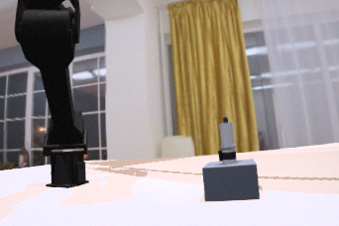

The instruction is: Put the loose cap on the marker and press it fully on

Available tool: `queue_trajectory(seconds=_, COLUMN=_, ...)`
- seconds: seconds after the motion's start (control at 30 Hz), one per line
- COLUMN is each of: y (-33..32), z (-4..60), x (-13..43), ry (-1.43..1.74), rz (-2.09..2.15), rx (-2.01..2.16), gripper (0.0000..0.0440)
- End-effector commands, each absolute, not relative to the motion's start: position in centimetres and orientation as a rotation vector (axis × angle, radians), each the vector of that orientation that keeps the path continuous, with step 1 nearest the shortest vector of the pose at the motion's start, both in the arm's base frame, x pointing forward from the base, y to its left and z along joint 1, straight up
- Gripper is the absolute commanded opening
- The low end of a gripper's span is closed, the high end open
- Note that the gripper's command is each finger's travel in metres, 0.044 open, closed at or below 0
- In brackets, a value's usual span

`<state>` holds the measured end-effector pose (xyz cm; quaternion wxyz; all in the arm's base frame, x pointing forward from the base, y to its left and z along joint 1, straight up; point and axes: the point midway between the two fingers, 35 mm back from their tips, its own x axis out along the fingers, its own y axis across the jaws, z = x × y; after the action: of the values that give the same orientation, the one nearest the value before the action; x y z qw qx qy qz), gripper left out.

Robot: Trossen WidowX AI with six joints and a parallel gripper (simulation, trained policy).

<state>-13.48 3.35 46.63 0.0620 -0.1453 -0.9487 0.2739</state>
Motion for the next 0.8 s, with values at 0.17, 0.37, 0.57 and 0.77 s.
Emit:
queue_trajectory(seconds=0.17, y=4.2, z=45.3, x=-13.7, ry=-2.874, rz=0.916, rx=-0.5, gripper=0.0252)
queue_trajectory(seconds=0.37, y=5.0, z=43.9, x=-13.9, ry=-2.881, rz=1.002, rx=-0.555, gripper=0.024)
queue_trajectory(seconds=0.57, y=5.6, z=42.5, x=-14.1, ry=-2.887, rz=1.088, rx=-0.606, gripper=0.0255)
queue_trajectory(seconds=0.77, y=6.5, z=41.1, x=-14.2, ry=-2.887, rz=1.169, rx=-0.671, gripper=0.027)
